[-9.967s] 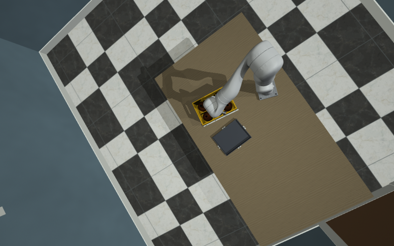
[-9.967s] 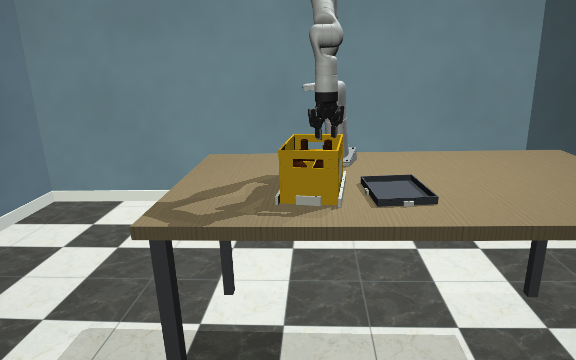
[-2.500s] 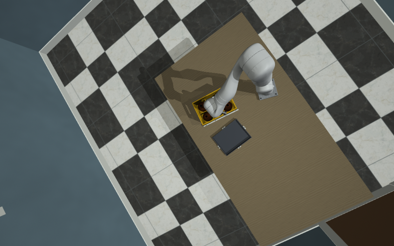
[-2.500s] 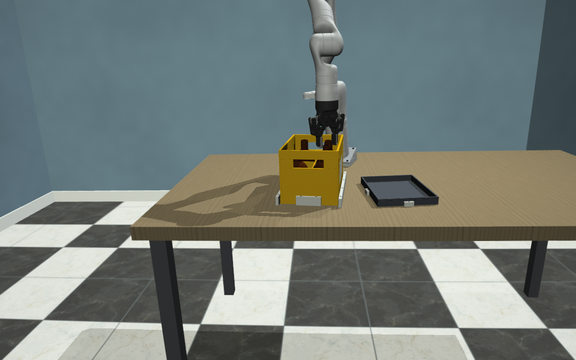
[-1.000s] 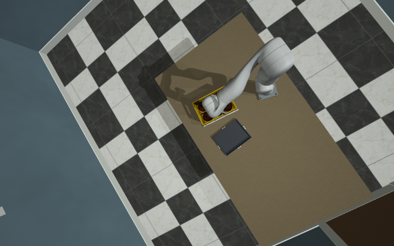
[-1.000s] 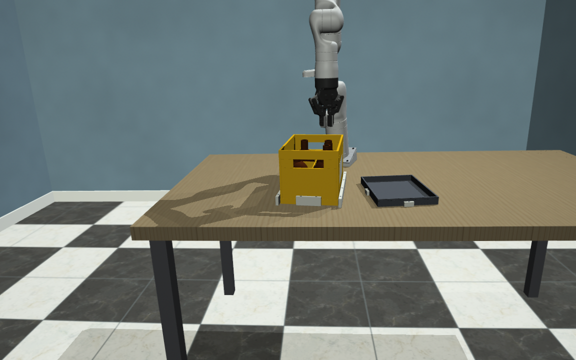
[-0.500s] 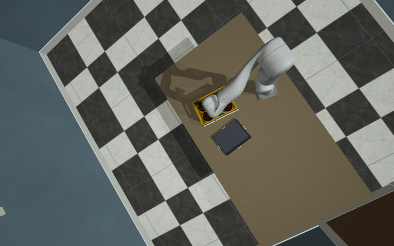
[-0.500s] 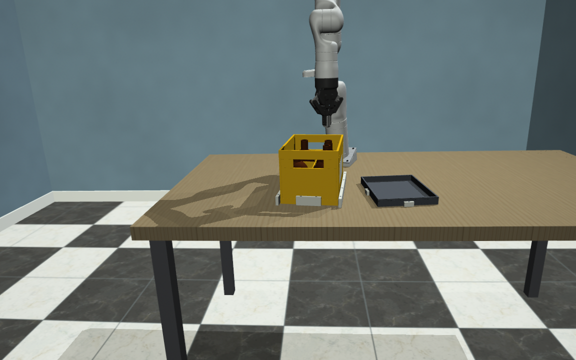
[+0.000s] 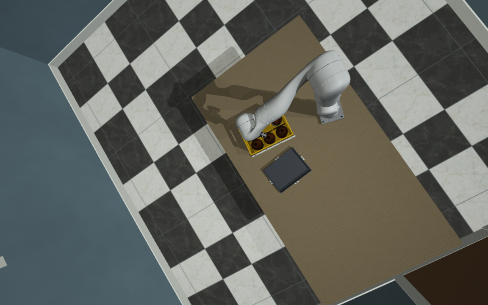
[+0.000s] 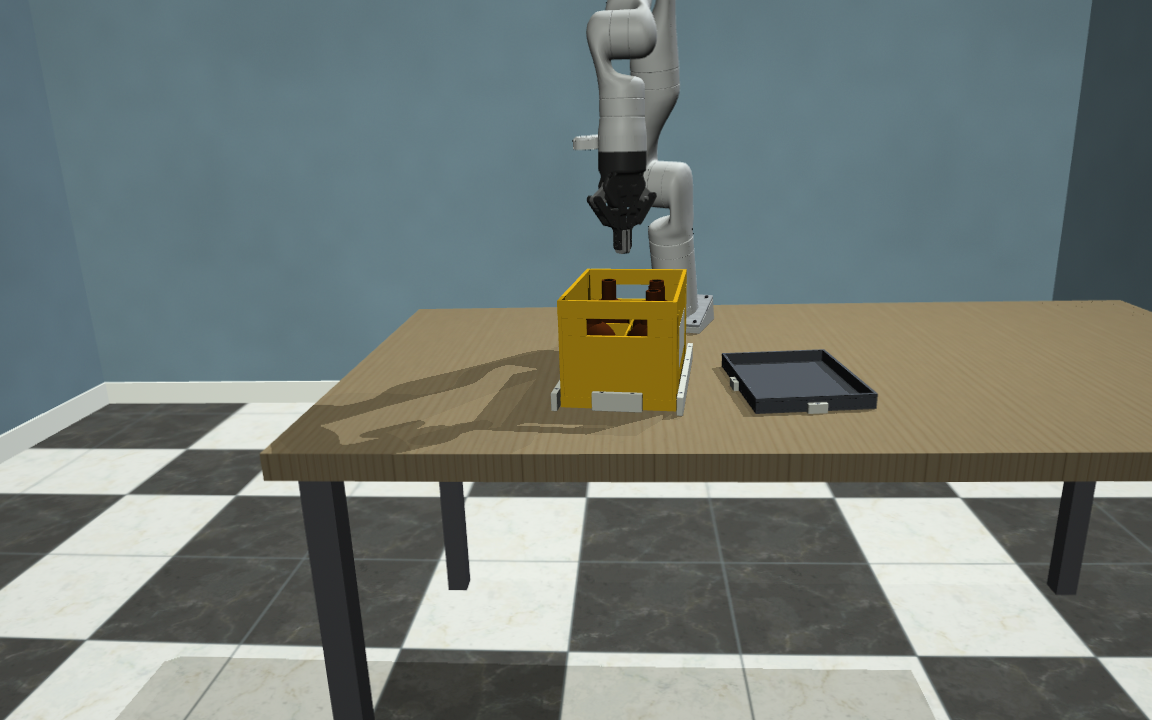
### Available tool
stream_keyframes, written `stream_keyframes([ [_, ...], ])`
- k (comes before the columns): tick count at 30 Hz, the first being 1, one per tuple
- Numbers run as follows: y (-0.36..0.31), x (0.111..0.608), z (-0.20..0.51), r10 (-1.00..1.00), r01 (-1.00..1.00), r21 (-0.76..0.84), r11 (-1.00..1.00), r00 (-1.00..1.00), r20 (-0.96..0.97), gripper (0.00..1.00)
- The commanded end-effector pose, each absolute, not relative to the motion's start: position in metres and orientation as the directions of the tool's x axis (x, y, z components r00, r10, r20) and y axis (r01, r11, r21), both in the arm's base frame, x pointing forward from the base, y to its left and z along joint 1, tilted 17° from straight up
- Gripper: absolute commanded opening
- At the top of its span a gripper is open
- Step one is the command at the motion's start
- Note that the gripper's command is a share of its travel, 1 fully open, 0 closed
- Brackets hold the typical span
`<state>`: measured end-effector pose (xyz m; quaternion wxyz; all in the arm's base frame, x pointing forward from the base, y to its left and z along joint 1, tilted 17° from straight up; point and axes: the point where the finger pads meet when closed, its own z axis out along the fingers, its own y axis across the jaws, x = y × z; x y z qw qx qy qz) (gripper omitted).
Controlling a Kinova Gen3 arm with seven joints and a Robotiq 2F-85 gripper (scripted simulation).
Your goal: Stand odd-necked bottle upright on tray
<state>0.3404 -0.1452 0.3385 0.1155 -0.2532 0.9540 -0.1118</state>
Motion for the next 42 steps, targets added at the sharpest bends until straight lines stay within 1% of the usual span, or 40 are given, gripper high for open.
stream_keyframes([
  [1, -0.182, 0.360, 0.340, -0.487, -0.441, -0.249, 0.862, -0.858, -0.166, 0.00],
  [6, -0.198, 0.365, 0.343, -0.486, -0.441, -0.252, 0.862, -0.858, -0.163, 0.00],
  [10, -0.198, 0.365, 0.343, -0.486, -0.441, -0.252, 0.862, -0.858, -0.163, 0.00],
  [11, -0.198, 0.365, 0.343, -0.486, -0.441, -0.252, 0.862, -0.858, -0.163, 0.64],
  [42, -0.198, 0.365, 0.343, -0.486, -0.441, -0.252, 0.862, -0.858, -0.163, 0.64],
])
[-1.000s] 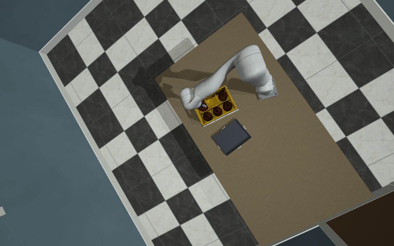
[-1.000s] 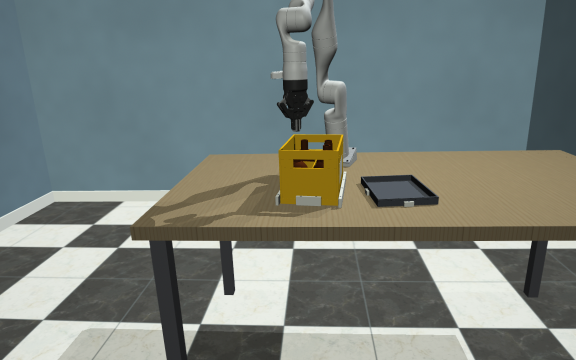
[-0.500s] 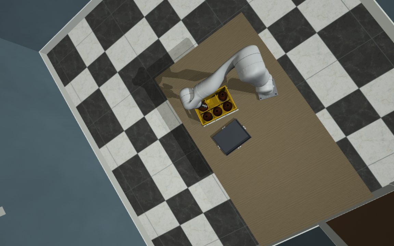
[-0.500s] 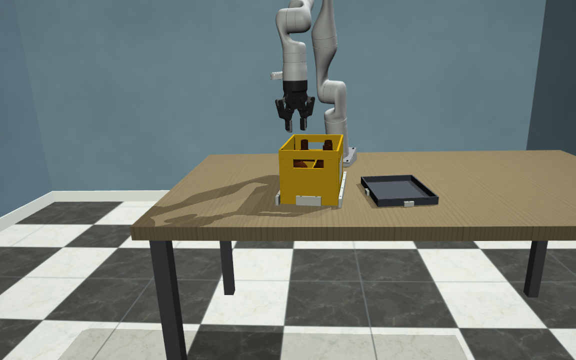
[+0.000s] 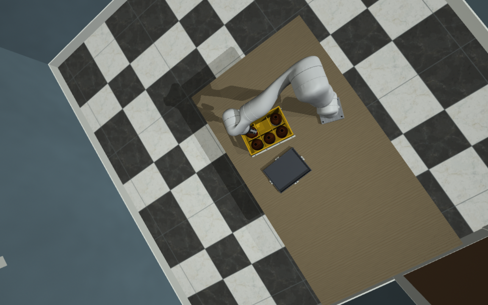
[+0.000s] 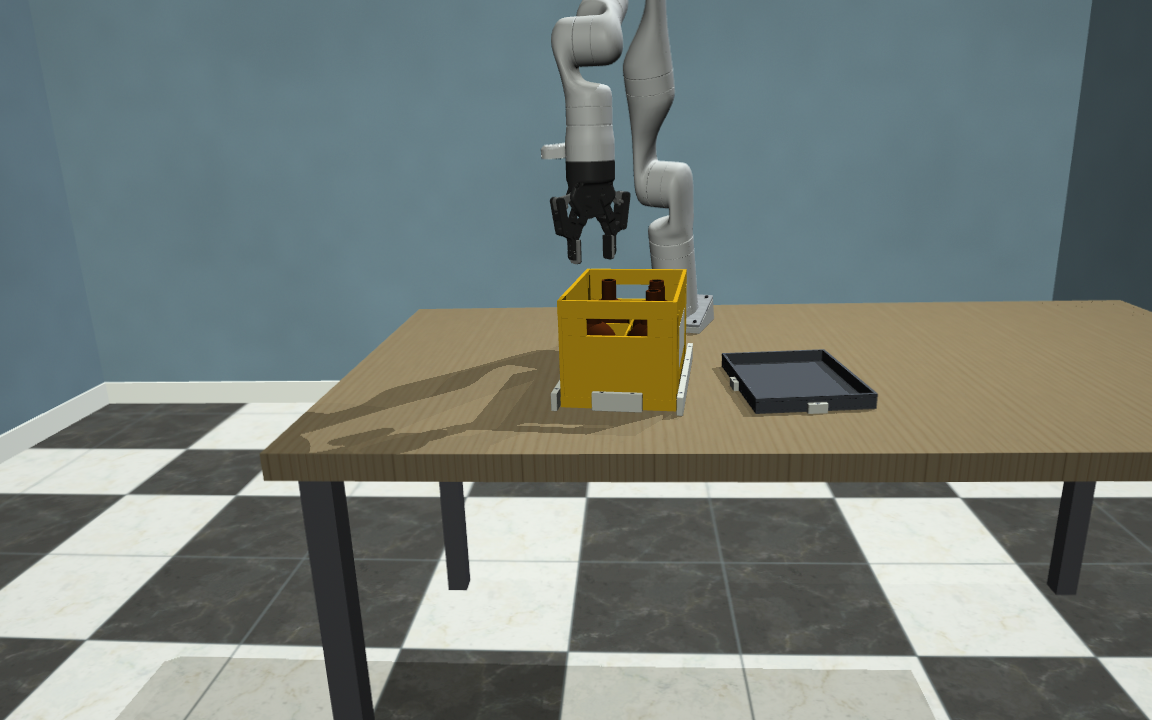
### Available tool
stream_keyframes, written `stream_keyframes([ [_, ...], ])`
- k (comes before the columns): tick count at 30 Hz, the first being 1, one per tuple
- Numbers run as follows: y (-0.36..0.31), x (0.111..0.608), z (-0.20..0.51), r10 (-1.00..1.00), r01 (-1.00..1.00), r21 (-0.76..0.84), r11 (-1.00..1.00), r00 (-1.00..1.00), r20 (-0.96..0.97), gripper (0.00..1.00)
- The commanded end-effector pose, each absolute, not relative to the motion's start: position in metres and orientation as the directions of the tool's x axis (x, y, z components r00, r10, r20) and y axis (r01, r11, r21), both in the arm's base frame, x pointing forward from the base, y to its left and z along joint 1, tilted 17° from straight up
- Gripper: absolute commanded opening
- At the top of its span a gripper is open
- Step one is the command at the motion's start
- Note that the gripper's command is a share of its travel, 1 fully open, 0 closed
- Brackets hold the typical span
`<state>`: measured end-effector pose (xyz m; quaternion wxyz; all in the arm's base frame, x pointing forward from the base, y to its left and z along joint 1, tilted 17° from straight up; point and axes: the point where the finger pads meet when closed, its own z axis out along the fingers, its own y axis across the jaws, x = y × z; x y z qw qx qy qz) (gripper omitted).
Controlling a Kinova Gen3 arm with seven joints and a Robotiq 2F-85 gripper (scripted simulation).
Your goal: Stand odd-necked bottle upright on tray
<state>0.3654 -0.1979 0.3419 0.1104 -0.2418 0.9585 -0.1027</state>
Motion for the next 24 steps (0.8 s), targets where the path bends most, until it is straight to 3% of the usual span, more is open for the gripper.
stream_keyframes([
  [1, -0.1979, 0.3655, 0.3426, -0.486, -0.441, -0.252, 0.862, -0.858, -0.163, 0.64],
  [24, -0.1993, 0.3683, 0.3338, -0.486, -0.441, -0.250, 0.862, -0.859, -0.163, 0.64],
])
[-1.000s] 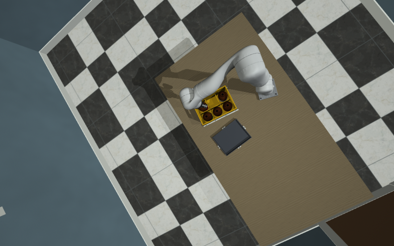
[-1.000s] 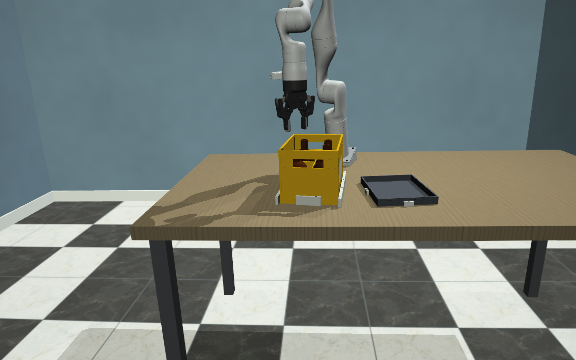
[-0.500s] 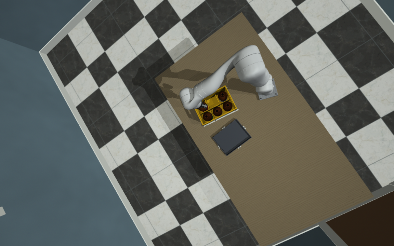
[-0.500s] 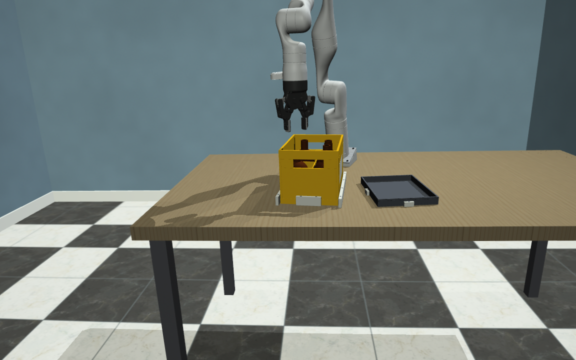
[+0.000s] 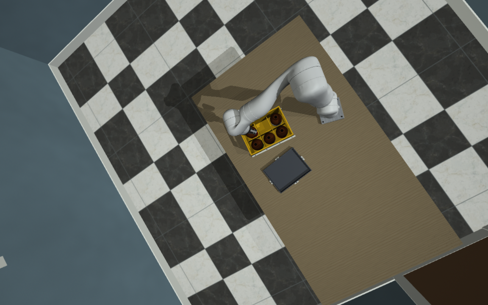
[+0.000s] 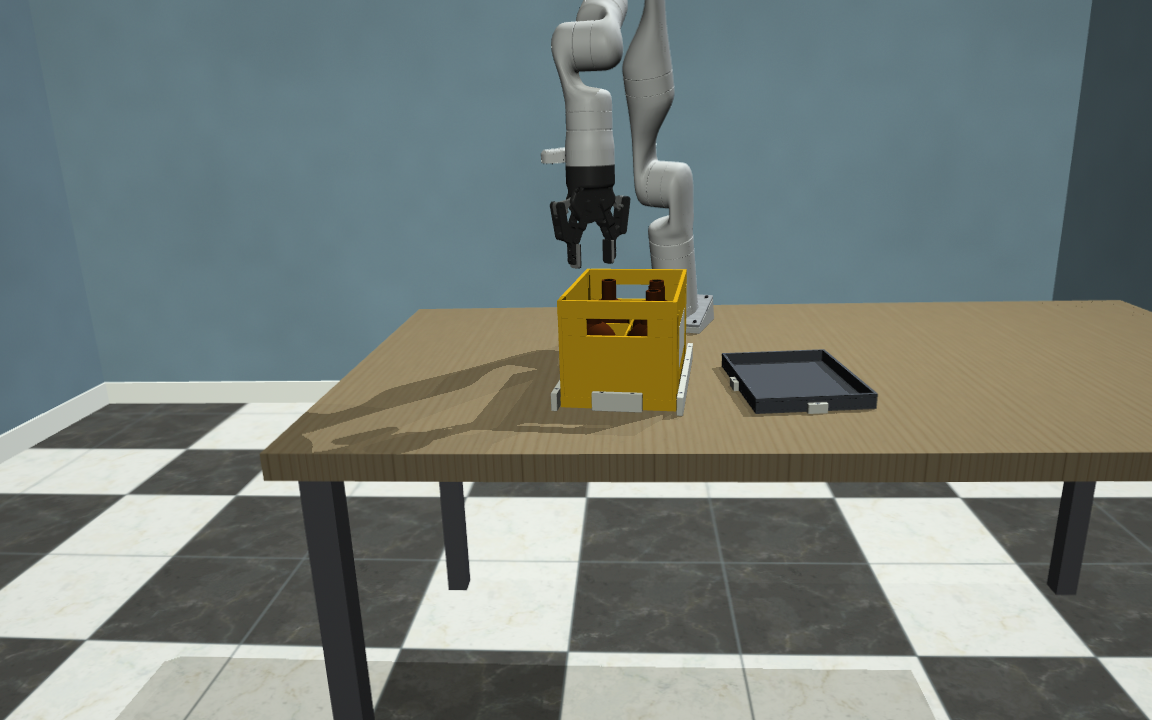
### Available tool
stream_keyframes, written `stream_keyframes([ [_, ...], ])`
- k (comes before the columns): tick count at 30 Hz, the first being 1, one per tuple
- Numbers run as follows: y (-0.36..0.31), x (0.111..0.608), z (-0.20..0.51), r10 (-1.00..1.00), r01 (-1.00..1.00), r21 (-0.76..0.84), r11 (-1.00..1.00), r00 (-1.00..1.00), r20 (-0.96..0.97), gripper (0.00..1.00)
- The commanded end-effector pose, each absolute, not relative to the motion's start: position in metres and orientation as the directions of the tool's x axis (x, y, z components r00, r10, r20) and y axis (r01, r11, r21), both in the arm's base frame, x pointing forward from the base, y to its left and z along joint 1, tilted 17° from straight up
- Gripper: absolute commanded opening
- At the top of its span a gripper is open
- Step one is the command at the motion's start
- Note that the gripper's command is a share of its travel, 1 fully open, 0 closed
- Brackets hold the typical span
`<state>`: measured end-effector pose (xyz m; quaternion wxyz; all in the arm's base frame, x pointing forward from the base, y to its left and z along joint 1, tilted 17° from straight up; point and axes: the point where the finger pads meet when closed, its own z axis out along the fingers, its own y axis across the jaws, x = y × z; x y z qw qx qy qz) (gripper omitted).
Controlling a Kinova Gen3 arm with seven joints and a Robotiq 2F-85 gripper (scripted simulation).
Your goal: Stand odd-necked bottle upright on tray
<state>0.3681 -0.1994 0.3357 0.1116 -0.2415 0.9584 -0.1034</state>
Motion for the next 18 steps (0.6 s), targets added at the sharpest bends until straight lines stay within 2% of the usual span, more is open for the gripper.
stream_keyframes([
  [1, -0.199, 0.369, 0.333, -0.486, -0.441, -0.250, 0.862, -0.859, -0.163, 0.64],
  [18, -0.202, 0.374, 0.315, -0.486, -0.441, -0.250, 0.862, -0.859, -0.163, 0.64],
])
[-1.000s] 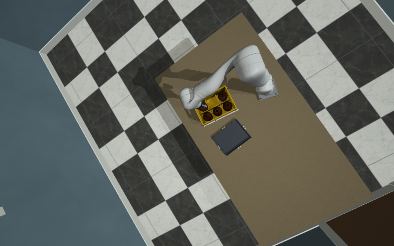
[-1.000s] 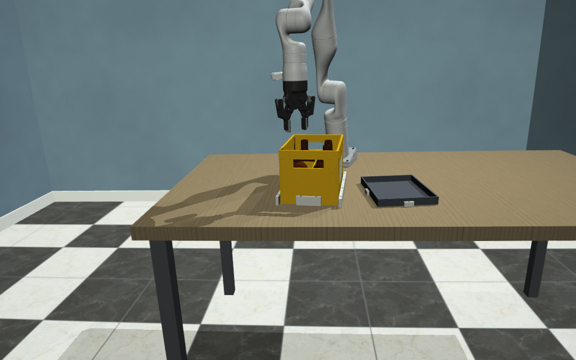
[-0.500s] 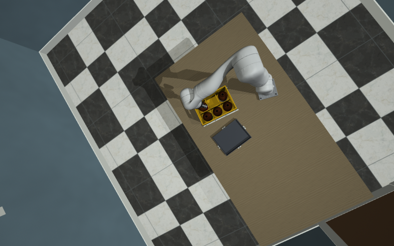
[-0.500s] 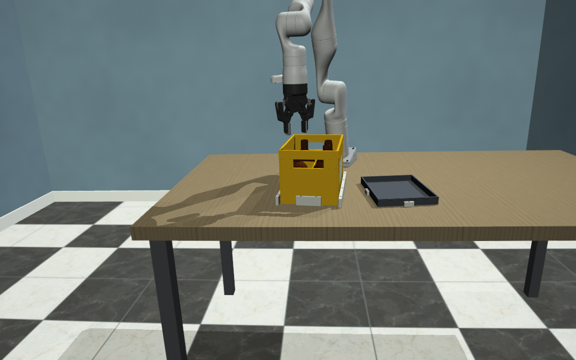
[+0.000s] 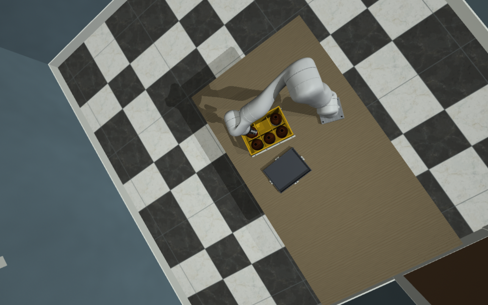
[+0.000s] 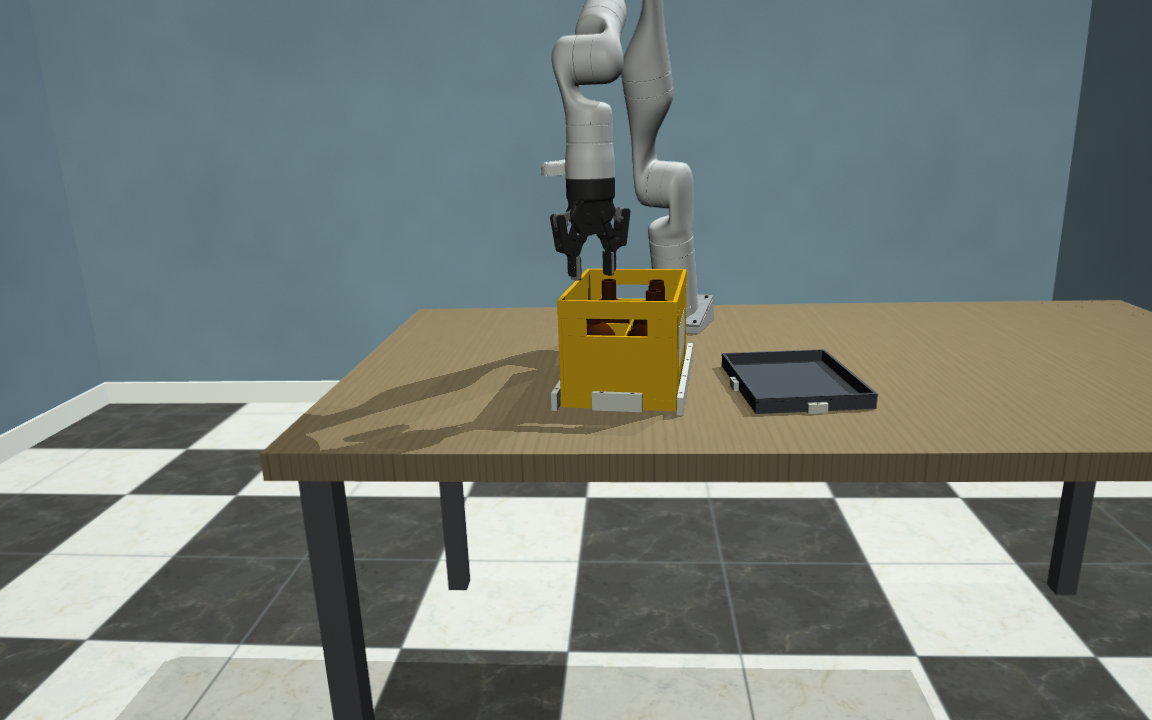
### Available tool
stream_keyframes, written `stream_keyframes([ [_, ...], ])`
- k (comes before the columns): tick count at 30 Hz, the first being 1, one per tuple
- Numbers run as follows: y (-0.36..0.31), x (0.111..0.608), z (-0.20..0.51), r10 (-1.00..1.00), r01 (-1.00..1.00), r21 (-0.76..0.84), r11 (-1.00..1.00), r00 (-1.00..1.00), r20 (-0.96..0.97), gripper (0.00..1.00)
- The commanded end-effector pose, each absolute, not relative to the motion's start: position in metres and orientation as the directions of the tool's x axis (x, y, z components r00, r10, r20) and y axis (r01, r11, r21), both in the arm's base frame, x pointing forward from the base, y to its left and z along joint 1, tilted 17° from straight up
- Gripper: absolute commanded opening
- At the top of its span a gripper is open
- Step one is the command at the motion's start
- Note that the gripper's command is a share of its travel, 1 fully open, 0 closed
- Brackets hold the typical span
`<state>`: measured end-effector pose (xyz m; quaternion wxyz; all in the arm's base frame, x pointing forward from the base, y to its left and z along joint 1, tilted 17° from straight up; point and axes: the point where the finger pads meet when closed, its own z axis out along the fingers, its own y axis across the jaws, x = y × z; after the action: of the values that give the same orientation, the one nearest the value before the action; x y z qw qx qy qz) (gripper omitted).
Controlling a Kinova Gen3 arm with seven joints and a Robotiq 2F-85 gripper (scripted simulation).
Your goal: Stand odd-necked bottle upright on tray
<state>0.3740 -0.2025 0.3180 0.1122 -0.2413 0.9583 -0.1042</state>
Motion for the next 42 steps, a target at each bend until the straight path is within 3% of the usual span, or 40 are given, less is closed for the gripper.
stream_keyframes([
  [1, -0.203, 0.375, 0.314, -0.486, -0.441, -0.250, 0.862, -0.859, -0.163, 0.64],
  [42, -0.204, 0.378, 0.302, -0.486, -0.441, -0.250, 0.862, -0.859, -0.163, 0.64],
])
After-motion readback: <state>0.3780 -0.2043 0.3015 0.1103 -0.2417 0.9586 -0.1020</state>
